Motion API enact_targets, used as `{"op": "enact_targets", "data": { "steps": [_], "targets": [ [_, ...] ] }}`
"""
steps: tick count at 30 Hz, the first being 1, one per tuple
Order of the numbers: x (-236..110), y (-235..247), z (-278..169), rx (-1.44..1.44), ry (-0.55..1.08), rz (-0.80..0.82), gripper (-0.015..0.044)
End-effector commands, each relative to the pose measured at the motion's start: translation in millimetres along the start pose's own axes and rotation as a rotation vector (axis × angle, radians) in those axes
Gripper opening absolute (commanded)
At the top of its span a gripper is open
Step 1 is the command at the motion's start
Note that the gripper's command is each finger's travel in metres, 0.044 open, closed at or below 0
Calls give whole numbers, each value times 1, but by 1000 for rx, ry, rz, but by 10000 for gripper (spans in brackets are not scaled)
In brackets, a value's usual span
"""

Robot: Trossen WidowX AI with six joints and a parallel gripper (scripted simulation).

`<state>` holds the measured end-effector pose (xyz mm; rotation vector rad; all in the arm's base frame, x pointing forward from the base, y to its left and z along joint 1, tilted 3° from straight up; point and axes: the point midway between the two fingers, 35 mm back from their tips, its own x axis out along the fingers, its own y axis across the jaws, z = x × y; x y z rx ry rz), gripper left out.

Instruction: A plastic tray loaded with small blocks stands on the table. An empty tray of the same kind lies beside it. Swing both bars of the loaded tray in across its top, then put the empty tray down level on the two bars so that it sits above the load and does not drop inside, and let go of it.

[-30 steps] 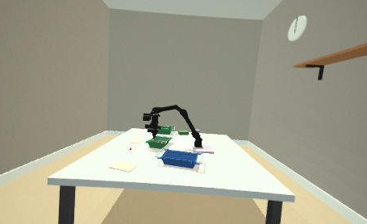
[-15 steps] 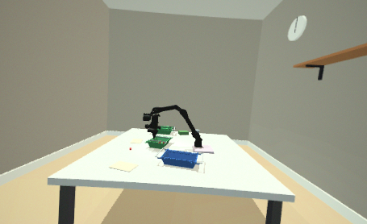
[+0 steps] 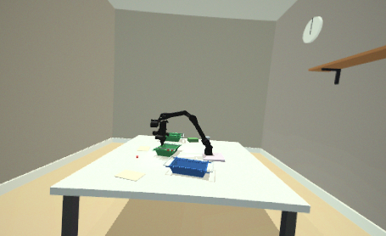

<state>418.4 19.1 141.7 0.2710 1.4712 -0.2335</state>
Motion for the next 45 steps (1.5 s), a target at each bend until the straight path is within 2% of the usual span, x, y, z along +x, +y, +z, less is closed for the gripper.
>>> {"op": "enact_targets", "data": {
  "steps": [1,2,9,14,15,19,28,37,45],
  "targets": [
    [0,0,0,0,0,0,0],
    [0,0,0,0,0,0,0],
    [-2,0,0,0,0,0,184],
    [-28,0,1,0,0,0,315],
    [-9,2,-3,0,14,-5,341],
    [-10,52,-42,-2,16,-1,440],
    [-15,137,-161,-61,19,21,440],
    [-13,164,-288,-16,26,24,440],
    [-12,164,-298,-10,26,23,440]
  ]
}}
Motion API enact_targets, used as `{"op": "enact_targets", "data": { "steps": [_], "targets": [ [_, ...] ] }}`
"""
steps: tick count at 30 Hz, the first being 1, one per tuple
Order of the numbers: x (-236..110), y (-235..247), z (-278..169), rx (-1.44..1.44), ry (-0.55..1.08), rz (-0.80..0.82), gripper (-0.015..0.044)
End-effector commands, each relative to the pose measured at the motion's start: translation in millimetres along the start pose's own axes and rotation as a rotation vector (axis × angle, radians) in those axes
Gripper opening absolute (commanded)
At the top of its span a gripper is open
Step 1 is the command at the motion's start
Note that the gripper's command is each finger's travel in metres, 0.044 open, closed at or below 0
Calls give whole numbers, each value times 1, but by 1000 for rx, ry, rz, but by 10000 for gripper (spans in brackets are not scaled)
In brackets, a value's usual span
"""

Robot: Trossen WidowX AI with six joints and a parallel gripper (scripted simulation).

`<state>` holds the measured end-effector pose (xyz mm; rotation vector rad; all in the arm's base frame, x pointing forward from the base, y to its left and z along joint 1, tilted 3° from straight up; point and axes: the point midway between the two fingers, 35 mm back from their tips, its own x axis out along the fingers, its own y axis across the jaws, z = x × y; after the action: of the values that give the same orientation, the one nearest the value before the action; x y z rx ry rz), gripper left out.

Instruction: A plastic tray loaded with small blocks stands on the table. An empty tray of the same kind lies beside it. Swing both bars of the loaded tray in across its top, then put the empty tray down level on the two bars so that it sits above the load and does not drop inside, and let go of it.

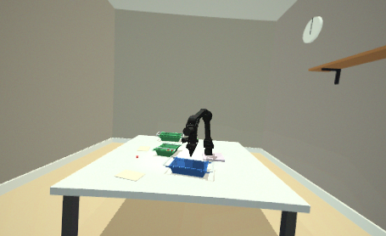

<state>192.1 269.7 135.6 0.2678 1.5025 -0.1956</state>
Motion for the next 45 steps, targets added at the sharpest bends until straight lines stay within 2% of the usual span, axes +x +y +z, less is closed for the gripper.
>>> {"op": "enact_targets", "data": {
  "steps": [1,22,30,45],
  "targets": [
    [1,-1,-4,16,-7,5,440],
    [81,-1,-3,16,-7,5,440],
    [84,-1,-3,16,-7,5,440],
    [84,-1,-3,16,-7,5,228]
  ]
}}
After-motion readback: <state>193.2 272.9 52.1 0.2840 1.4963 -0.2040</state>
